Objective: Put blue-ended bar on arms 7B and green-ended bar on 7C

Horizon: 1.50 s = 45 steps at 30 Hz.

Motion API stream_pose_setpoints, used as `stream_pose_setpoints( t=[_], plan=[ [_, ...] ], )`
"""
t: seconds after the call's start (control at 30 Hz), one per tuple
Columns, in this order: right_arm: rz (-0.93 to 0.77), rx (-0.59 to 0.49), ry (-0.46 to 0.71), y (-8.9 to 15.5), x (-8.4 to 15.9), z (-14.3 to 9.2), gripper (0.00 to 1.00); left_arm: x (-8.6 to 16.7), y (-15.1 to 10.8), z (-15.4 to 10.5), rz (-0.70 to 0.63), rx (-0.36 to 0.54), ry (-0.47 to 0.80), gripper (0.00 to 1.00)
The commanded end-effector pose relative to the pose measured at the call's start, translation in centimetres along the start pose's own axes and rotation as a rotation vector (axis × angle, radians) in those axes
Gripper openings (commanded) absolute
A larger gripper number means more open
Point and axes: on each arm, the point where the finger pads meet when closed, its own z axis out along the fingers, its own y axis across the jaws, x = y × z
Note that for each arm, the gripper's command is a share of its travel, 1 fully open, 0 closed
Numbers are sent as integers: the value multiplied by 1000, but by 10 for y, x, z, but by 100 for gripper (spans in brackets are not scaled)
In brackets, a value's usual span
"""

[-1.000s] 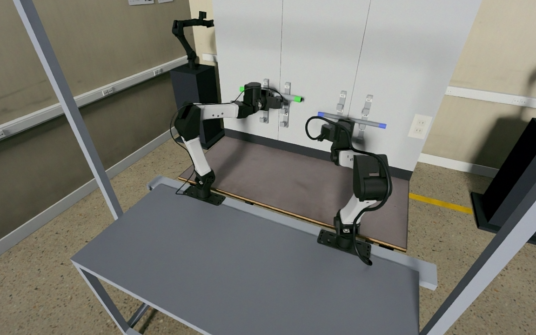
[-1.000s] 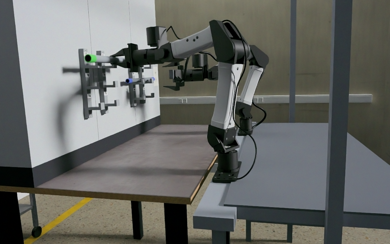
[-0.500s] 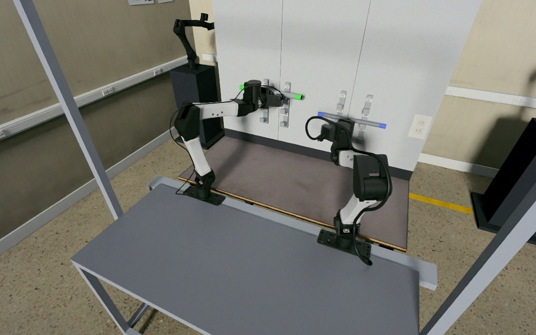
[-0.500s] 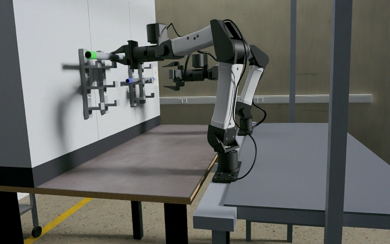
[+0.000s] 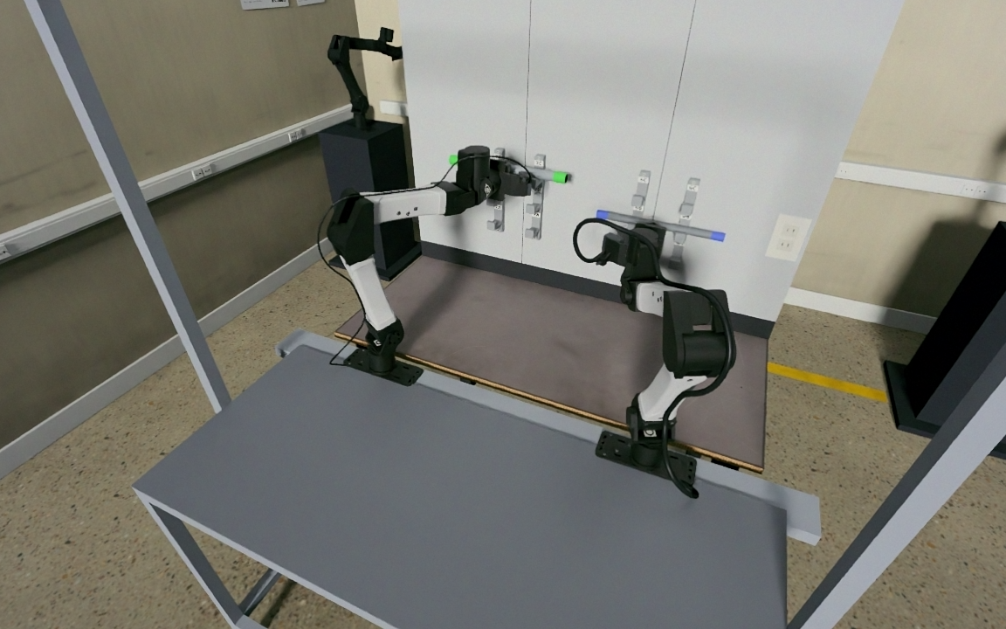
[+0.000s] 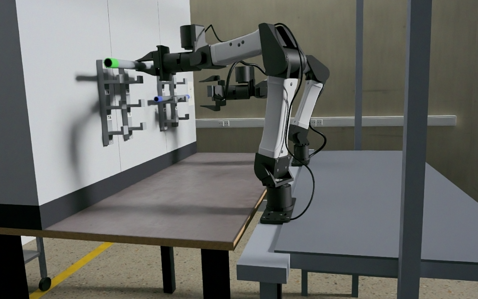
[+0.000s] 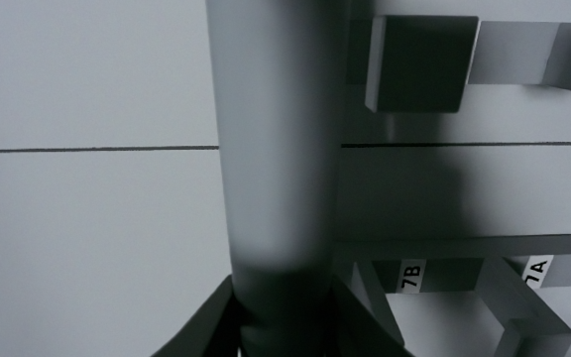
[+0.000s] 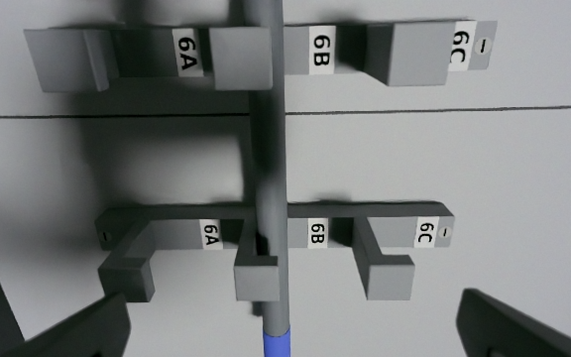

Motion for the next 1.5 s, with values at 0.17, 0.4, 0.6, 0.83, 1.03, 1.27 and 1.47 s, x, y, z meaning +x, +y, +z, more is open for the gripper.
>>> stream_pose_setpoints(
  t=[0.17,0.4,0.6,0.83,1.03,1.27,1.47],
  plan=[
    [-4,9,6,3,-1,0,100,1,15,-2,-6,-26,5,0],
    [-4,9,6,3,-1,0,100,0,14,-1,-6,-26,5,0],
    [-4,9,6,3,-1,0,100,0,12,-1,-6,-26,5,0],
    [-4,9,6,3,-1,0,100,0,11,0,-6,-26,5,0],
    [-4,9,6,3,-1,0,100,-1,10,0,-6,-26,5,0],
    [-4,9,6,3,-1,0,100,-1,9,1,-6,-26,5,0],
    [-4,9,6,3,-1,0,100,-1,7,2,-6,-26,5,0]
  ],
)
